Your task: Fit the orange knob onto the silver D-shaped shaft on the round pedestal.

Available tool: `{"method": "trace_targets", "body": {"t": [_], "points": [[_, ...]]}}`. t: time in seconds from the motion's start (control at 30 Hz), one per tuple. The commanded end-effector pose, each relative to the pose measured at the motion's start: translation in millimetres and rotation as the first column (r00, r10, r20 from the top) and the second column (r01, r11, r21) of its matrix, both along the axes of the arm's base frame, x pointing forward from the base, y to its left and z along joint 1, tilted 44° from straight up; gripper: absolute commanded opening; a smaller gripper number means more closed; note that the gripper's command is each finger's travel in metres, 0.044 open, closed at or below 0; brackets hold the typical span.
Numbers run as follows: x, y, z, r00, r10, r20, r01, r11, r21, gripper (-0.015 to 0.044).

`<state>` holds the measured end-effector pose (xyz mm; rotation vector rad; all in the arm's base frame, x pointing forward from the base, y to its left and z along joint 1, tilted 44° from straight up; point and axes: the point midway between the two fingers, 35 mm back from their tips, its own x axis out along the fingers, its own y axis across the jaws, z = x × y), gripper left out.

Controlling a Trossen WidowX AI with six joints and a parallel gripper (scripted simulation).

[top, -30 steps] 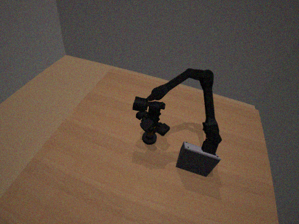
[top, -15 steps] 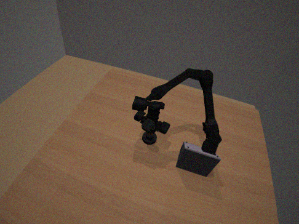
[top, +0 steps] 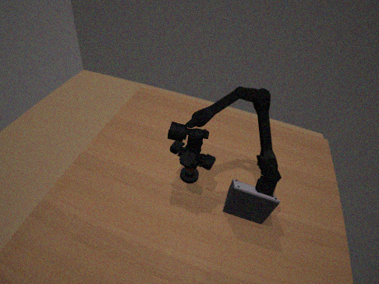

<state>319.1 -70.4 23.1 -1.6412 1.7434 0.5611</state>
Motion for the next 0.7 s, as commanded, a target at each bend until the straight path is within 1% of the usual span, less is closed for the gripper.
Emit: {"method": "trace_targets", "body": {"t": [0.0,0.33,0.53,0.67], "points": [[-2.9,-0.3,-1.1,1.0,0.002,-0.005,-0.002,1.0,-0.001,0.0],[-5.5,2.4,3.0,1.0,0.008,-0.012,-0.008,1.0,-0.001,0.0],[-4.9,1.8,2.9,0.979,0.143,-0.143,-0.144,0.99,0.007,0.0],[-3.6,0.4,2.2,0.977,0.151,-0.15,-0.151,0.988,0.008,0.0]]}}
